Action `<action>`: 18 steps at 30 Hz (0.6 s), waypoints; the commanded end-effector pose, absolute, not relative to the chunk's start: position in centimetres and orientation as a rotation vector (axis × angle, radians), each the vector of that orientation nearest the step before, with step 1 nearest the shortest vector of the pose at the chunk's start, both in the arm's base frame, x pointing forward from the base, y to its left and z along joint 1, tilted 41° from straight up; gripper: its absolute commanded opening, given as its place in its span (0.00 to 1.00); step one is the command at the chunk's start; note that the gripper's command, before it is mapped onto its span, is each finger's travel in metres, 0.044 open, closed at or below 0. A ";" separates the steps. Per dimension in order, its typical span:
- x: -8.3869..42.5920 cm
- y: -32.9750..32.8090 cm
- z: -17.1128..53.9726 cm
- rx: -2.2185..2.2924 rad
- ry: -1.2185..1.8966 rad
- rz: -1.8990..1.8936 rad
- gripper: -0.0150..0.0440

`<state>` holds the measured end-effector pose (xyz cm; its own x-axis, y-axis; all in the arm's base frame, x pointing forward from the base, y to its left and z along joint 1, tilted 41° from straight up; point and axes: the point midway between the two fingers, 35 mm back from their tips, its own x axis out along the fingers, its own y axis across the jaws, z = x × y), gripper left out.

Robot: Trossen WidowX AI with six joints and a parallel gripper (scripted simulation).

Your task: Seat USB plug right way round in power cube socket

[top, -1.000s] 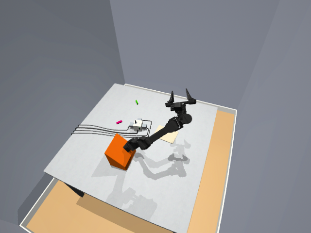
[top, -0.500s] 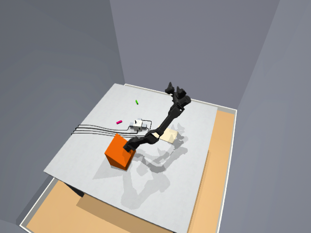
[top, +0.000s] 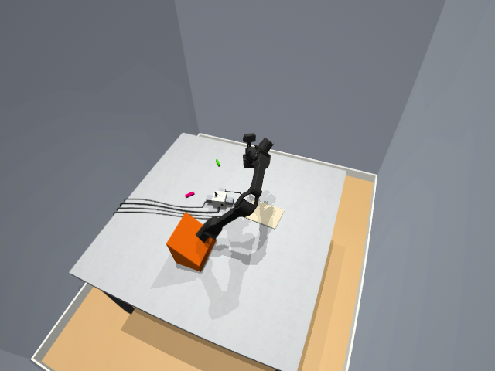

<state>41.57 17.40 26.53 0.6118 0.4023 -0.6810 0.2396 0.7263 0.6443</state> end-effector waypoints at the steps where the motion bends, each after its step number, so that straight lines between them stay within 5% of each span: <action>1: 40.2 18.1 19.2 0.833 1.088 -0.174 1.00; 8: 34.8 17.5 8.2 0.793 1.146 -0.752 1.00; 18: 27.5 13.6 0.9 0.533 0.771 -1.253 1.00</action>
<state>30.04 15.47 3.10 0.1406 -0.4501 -0.8818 0.9465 0.3223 -0.0136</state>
